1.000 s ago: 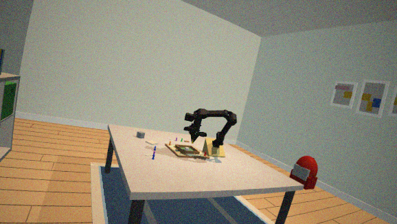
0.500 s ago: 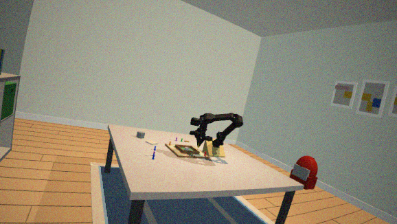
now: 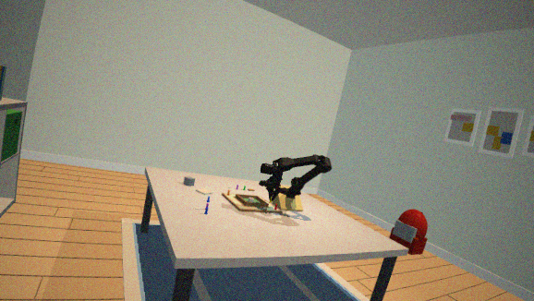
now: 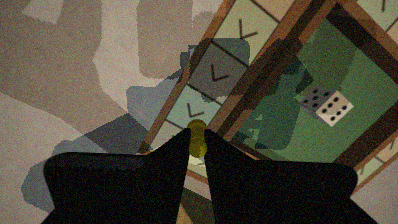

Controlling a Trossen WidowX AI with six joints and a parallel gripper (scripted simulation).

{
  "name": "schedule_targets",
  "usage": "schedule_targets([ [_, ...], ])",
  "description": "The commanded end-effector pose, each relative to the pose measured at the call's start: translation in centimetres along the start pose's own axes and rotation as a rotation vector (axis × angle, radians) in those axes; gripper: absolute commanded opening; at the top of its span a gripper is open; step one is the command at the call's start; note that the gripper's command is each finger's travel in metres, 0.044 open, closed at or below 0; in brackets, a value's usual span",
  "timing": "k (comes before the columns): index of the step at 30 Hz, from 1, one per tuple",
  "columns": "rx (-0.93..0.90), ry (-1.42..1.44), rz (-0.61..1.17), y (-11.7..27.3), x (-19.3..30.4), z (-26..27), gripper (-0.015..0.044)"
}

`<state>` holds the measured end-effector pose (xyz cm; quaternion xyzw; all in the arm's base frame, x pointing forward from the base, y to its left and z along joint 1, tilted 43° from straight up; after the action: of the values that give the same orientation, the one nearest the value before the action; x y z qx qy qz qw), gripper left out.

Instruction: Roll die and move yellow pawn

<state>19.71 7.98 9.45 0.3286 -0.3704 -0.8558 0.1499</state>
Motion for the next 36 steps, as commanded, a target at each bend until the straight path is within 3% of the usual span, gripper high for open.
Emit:
schedule_targets([
  [1, -0.006, -0.001, 0.001, -1.4, 0.1, 0.2, 0.0],
  [22, -0.009, -0.001, -0.001, -4.5, 0.1, 0.3, 0.0],
  [32, -0.001, 0.004, -0.003, -3.8, 0.0, 0.2, 0.0263],
  [36, -0.004, -0.001, 0.002, 0.2, 0.0, 0.0, 0.0368],
])
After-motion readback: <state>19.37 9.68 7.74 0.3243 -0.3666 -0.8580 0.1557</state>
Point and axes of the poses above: the point midway between the two fingers, 35 mm back from their tips, its own y axis back along the fingers, its own z axis across the jaws, x = y × z, the point moved 1 cm from there along y, back along the fingers, and after that the axes turned 9 degrees about y, right-handed, at the moved point
